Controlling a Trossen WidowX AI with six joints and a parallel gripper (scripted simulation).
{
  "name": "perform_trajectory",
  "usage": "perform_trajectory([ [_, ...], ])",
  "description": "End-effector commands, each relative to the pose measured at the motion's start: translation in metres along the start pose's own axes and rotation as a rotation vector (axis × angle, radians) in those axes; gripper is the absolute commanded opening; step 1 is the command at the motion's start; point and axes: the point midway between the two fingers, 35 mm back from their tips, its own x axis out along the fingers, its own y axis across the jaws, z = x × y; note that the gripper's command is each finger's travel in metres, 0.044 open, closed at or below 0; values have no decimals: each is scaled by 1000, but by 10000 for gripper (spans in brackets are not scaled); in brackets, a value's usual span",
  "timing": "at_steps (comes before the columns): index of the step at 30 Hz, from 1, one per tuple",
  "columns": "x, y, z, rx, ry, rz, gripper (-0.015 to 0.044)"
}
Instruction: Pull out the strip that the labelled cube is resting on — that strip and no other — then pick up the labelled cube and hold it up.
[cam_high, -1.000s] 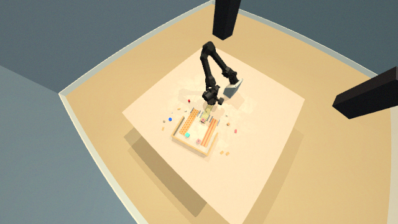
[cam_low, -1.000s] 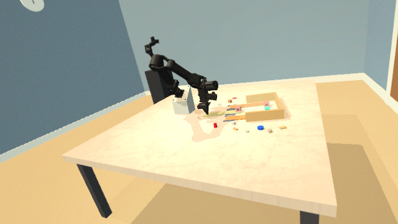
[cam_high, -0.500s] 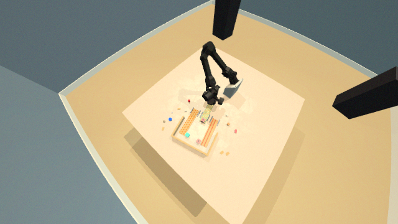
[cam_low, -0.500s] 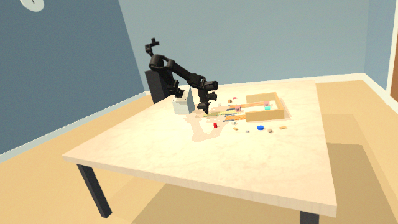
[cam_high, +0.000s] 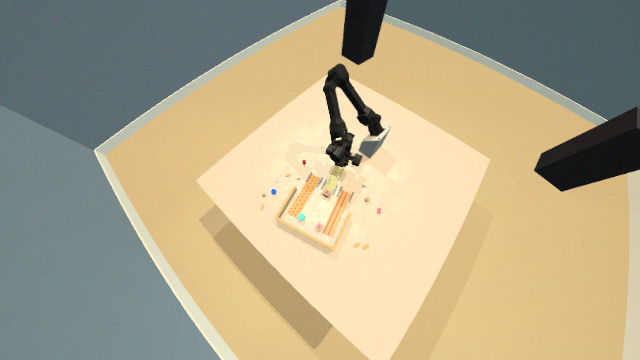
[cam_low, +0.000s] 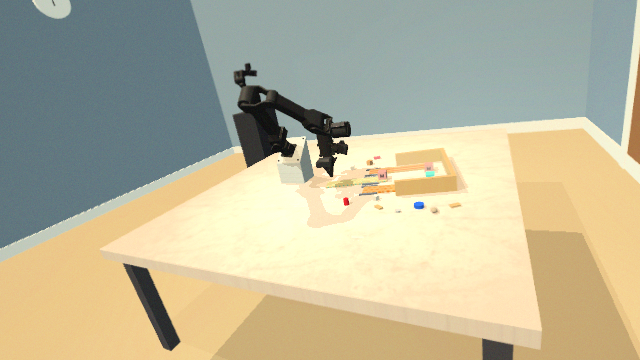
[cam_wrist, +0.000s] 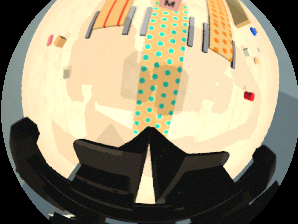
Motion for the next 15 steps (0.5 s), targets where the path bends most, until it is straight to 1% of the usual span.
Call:
perform_trajectory([
  [1,-12,-2,2,9,-3,-3,0],
  [2,-12,-2,2,9,-3,-3,0],
  [6,-12,-2,21,117,-4,-2,105],
  [15,-15,-3,53,129,-5,-2,341],
])
